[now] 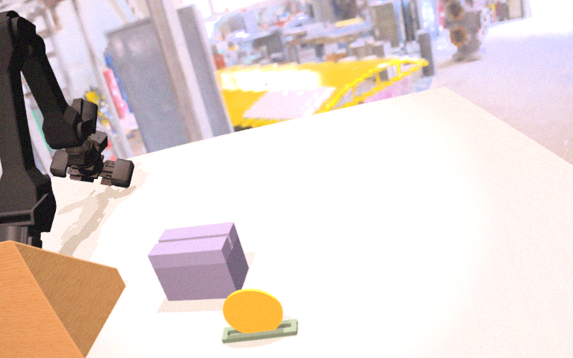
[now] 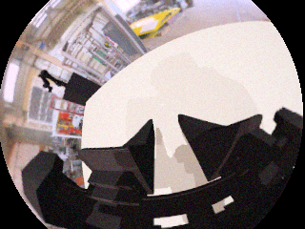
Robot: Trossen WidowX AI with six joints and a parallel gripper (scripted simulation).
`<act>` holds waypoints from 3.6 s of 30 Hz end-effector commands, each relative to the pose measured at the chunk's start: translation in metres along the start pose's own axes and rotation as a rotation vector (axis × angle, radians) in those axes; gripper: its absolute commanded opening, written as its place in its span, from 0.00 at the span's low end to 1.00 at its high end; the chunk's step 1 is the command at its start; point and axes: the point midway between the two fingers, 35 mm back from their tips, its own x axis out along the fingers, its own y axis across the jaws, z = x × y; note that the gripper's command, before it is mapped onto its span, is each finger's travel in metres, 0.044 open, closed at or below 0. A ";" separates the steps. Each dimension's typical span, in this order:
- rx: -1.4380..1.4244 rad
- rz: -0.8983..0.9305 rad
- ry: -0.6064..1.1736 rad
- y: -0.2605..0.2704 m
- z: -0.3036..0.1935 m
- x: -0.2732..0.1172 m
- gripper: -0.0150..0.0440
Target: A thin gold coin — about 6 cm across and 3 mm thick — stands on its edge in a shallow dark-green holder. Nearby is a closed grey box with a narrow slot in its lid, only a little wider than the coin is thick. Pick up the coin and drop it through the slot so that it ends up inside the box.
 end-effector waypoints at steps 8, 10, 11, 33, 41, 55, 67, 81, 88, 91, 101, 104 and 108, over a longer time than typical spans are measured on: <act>-0.138 -0.451 -0.007 -0.142 0.053 -0.027 0.53; -0.145 -0.539 0.009 -0.171 0.060 -0.039 0.53; -0.147 -0.582 0.017 -0.185 0.063 -0.046 0.53; 0.112 -1.118 0.431 -0.396 0.007 -0.256 0.53; 0.411 -1.157 0.592 -0.423 -0.054 -0.354 0.53; 1.161 -1.029 0.463 -0.356 -0.178 -0.539 0.53; 1.379 -0.927 0.242 -0.313 -0.215 -0.583 0.53; 1.379 -0.926 0.241 -0.331 -0.242 -0.555 0.53; 1.378 -0.927 0.241 -0.336 -0.250 -0.548 0.53; 1.378 -0.927 0.241 -0.338 -0.253 -0.545 0.53; 1.378 -0.927 0.241 -0.346 -0.264 -0.535 0.53; 1.378 -0.927 0.241 -0.348 -0.267 -0.532 0.53; 1.378 -0.926 0.240 -0.351 -0.271 -0.528 0.53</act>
